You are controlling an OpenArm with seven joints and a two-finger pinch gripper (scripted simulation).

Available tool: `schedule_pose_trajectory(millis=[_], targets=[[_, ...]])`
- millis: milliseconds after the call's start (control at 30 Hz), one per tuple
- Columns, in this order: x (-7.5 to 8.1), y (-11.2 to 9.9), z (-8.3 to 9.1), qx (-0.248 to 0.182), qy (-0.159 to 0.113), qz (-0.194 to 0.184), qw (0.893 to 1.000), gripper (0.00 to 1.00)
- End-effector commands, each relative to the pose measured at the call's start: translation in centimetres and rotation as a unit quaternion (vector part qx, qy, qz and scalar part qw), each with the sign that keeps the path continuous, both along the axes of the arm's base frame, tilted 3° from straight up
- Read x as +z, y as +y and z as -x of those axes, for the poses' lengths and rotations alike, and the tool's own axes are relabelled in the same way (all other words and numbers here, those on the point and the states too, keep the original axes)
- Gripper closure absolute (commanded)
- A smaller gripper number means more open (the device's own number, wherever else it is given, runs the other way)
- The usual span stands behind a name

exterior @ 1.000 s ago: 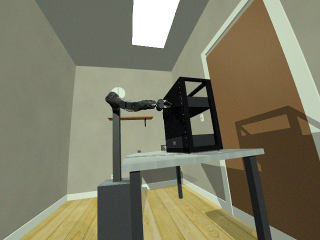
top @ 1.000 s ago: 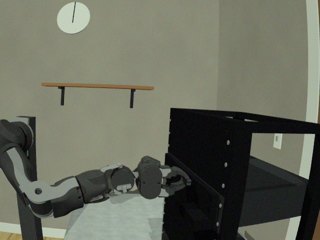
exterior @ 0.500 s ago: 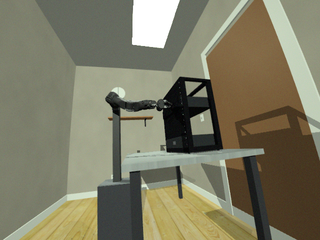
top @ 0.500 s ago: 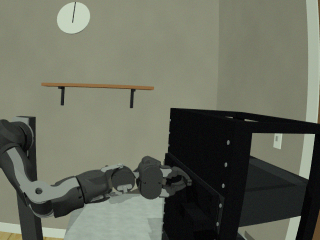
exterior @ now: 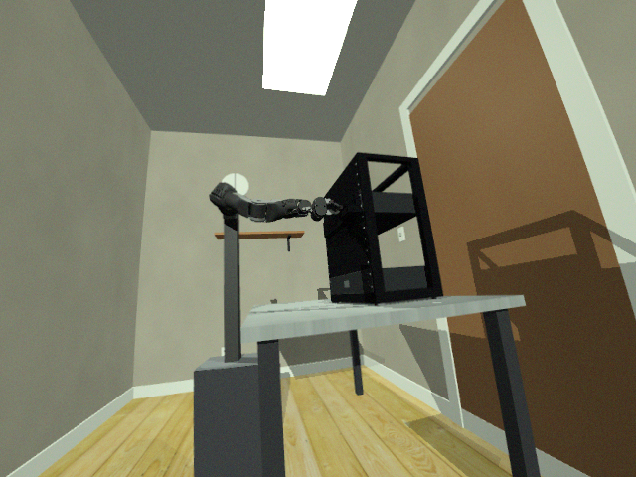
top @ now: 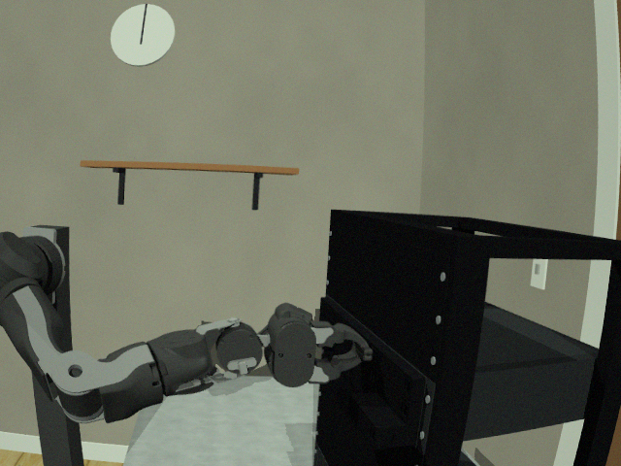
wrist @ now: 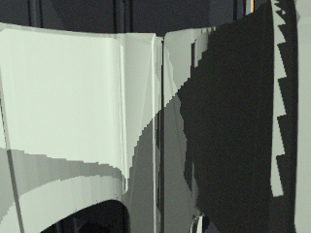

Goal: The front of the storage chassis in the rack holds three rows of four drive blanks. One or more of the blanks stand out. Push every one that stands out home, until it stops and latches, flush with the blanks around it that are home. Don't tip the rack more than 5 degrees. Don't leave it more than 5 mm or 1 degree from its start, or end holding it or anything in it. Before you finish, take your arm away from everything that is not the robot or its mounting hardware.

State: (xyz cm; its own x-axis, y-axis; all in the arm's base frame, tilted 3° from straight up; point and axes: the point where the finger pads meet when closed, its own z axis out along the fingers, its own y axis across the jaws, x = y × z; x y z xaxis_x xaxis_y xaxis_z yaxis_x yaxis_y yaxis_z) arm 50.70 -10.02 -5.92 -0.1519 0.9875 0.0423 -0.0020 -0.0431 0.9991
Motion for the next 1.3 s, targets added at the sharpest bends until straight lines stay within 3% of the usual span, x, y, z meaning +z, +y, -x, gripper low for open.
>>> schedule_pose_trajectory(millis=[0, 333, 500, 800, 867, 1033, 1267], targets=[[0.5, 0.1, -0.1, 0.001, -0.007, -0.001, 1.000, 1.00], [0.7, 0.1, 0.5, 0.003, -0.009, -0.001, 1.000, 1.00], [0.7, -0.2, 2.6, 0.003, -0.009, -0.001, 1.000, 1.00], [0.6, -1.1, 8.6, 0.002, -0.010, -0.001, 1.000, 1.00], [0.6, -1.1, 8.6, 0.002, -0.010, -0.001, 1.000, 1.00], [0.6, -1.3, 10.4, 0.002, -0.010, -0.001, 1.000, 1.00], [0.5, -1.6, 10.6, 0.001, -0.009, -0.001, 1.000, 1.00]])
